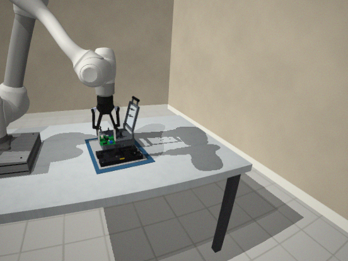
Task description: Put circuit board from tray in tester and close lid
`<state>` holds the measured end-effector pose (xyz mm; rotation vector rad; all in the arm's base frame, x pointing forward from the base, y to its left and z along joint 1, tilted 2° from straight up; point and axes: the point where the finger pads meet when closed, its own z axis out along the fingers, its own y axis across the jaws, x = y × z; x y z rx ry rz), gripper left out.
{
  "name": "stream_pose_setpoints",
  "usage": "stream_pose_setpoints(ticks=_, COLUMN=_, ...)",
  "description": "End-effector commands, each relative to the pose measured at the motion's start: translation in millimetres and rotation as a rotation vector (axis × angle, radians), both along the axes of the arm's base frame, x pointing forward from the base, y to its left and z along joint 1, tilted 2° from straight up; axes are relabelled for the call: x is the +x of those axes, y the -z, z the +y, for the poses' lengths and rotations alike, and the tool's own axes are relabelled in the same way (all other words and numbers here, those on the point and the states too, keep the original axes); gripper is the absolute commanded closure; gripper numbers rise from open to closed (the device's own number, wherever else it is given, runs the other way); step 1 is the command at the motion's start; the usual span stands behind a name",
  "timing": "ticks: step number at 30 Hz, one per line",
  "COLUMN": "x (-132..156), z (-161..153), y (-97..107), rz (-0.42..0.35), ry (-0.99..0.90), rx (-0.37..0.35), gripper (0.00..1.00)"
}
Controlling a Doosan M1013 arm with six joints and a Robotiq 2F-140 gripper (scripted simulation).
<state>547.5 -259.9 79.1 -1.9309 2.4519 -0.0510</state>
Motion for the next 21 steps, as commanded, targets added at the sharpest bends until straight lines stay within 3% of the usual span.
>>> stream_pose_setpoints(ticks=1, x=2.6, z=-1.5, y=-3.8, rz=-0.003, ry=-0.038, rx=-0.002, gripper=0.54)
stream_pose_setpoints(ticks=21, x=2.6, z=-1.5, y=-3.8, rz=-0.002, ry=-0.123, rx=-0.005, gripper=0.54)
